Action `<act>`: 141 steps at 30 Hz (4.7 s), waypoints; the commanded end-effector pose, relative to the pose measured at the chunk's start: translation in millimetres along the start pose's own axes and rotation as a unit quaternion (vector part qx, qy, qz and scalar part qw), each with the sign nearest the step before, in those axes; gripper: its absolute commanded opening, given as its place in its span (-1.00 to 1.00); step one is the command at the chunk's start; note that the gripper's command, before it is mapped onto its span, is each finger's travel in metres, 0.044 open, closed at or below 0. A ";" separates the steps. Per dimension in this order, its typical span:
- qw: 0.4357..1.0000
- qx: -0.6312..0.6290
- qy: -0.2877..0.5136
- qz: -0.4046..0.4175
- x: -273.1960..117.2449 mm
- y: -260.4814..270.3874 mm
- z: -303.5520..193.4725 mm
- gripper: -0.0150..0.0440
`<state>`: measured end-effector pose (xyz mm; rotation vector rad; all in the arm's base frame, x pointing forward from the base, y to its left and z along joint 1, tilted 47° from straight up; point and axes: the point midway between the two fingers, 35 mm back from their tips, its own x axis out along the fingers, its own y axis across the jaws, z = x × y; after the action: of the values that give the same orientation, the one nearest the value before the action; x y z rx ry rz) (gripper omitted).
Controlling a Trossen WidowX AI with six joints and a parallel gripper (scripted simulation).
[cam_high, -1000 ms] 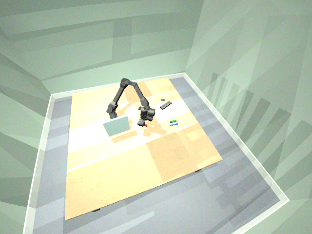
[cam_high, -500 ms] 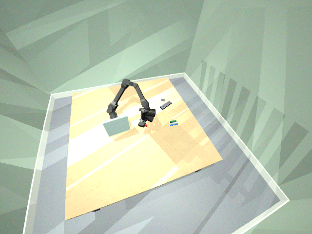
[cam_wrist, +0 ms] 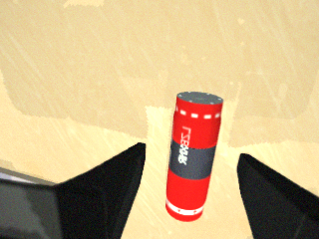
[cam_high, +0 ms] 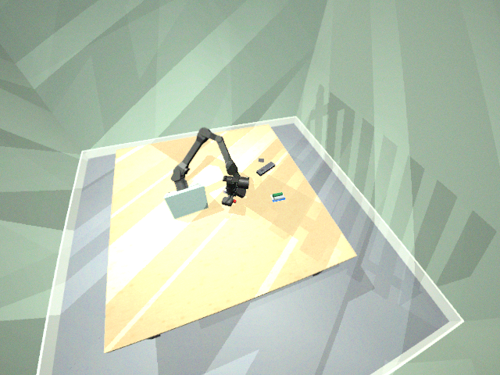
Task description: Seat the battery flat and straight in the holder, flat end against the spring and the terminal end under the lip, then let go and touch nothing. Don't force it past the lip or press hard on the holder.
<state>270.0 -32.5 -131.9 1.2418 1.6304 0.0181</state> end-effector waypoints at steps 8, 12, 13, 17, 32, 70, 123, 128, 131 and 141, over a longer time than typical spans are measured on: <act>1.000 0.003 0.004 0.002 10.2 -0.3 -2.4 -0.05; 1.000 0.003 0.004 0.002 10.2 -0.3 -2.4 -0.20; 1.000 0.003 0.004 0.002 10.2 -0.3 -2.4 -0.23; 1.000 0.003 0.004 0.002 10.2 -0.3 -2.4 -0.24; 0.997 0.079 0.002 0.000 -43.3 8.1 -4.4 -0.24; 0.641 0.768 0.002 0.000 -66.9 95.7 -53.4 -0.24; 0.623 0.759 0.102 0.158 -15.7 96.3 -48.5 -0.24; 0.621 0.758 0.109 0.167 -14.0 95.3 -48.5 -0.24; 0.620 0.757 0.113 0.173 -13.1 94.7 -48.7 -0.24; 0.616 0.753 0.127 0.191 -10.7 93.1 -50.6 -0.24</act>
<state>299.8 28.4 -49.5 2.9208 1.3685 -1.2083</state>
